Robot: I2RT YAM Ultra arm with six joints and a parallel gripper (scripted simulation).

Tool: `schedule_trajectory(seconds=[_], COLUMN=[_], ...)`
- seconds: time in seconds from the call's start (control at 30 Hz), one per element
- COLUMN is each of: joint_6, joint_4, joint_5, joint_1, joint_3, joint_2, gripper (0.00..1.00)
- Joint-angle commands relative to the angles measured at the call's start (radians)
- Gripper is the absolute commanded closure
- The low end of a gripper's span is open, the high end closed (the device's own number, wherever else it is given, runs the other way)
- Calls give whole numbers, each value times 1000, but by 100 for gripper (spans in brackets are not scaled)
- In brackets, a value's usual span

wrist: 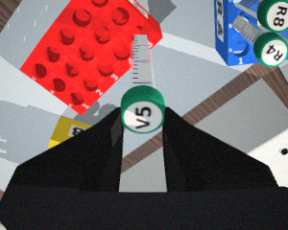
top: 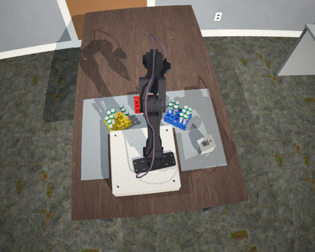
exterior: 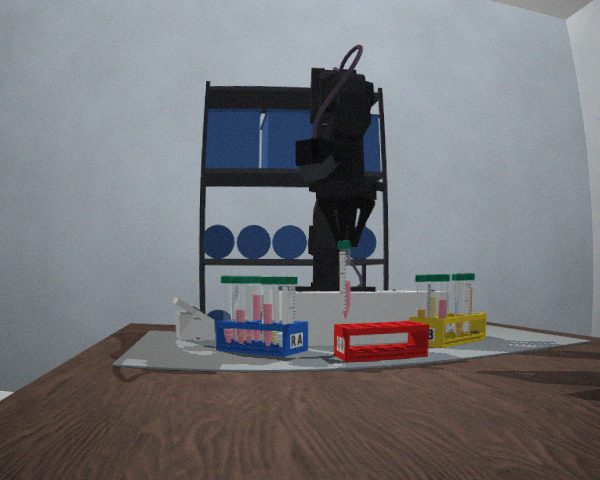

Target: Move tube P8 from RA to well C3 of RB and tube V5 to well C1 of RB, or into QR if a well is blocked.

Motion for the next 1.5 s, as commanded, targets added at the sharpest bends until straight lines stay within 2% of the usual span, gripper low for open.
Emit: schedule_trajectory(seconds=[0.0, 0.13, 0.53, 0.67, 1.07, 1.23, 1.33, 1.47], joint_6=[-1, 0, 3, 4, 6, 7, 6, 6], joint_4=[18, 22, 36, 40, 54, 59, 65, 72], joint_5=[-2, -2, -2, -2, -2, -2, -2, -2], joint_1=[0, 2, 5, 7, 11, 8, 6, 6], joint_3=[17, -20, -9, -37, -28, -54, -35, -63], joint_2=[5, 6, 13, 13, 12, 10, 17, 14], gripper=[100, 100, 100, 100, 100, 100, 100, 100])
